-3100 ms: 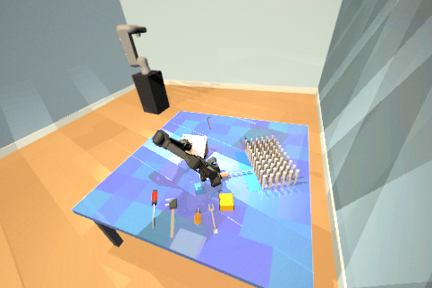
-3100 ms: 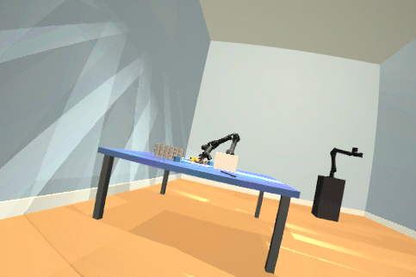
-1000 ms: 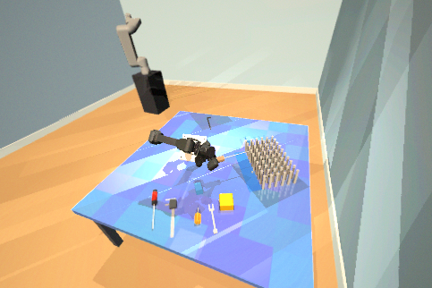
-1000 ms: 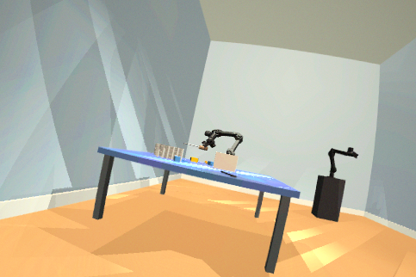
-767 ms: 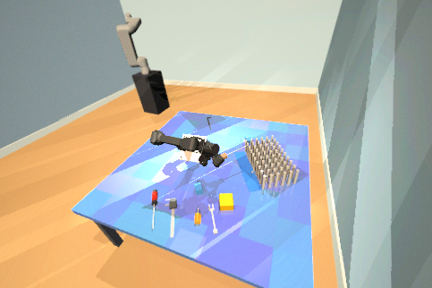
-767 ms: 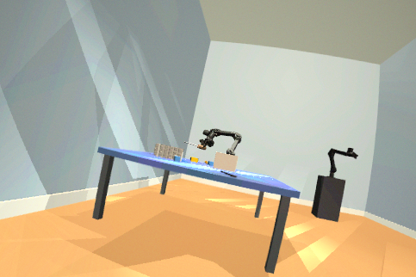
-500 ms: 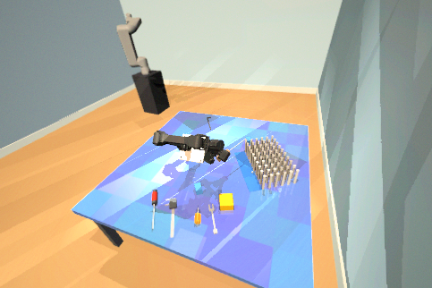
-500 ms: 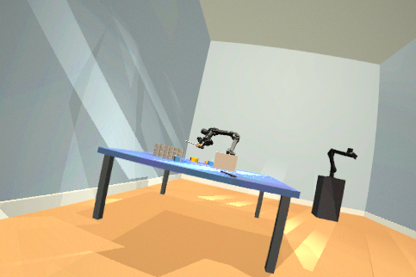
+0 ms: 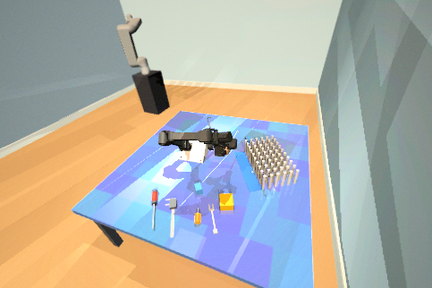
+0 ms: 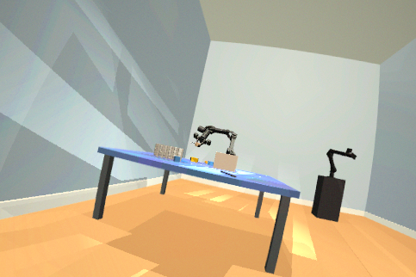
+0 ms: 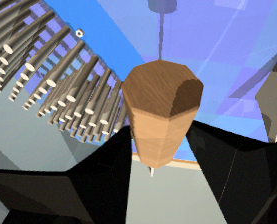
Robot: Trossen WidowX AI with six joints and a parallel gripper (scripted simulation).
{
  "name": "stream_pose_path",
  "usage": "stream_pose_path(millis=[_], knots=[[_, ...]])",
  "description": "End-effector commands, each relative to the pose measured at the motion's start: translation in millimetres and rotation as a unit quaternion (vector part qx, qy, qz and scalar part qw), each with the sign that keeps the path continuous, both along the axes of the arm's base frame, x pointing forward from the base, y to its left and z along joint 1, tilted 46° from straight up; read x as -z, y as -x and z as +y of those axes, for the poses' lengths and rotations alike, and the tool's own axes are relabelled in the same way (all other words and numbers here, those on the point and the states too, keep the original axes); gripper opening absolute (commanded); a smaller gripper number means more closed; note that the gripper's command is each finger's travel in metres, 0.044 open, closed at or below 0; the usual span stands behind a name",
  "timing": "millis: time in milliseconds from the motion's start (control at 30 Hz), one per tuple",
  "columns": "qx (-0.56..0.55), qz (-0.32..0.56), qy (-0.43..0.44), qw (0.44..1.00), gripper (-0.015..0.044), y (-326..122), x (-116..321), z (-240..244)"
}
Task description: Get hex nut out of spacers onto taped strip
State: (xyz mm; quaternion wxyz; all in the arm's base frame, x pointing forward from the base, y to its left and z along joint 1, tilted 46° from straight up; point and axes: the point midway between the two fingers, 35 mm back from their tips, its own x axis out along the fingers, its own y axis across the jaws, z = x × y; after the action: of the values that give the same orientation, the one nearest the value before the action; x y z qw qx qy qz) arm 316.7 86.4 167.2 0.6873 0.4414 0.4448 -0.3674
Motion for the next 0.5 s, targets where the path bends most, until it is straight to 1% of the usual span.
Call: stream_pose_path(millis=[0, 233, 467], knots=[[-0.065, 0.007, 0.022, 0.998, 0.0000, -4, 5, 13], [-0.176, 0.025, 0.062, 0.982, 0.0000, -8, 17, 33], [-0.285, 0.041, 0.099, 0.952, 0.0000, -10, 30, 56]])
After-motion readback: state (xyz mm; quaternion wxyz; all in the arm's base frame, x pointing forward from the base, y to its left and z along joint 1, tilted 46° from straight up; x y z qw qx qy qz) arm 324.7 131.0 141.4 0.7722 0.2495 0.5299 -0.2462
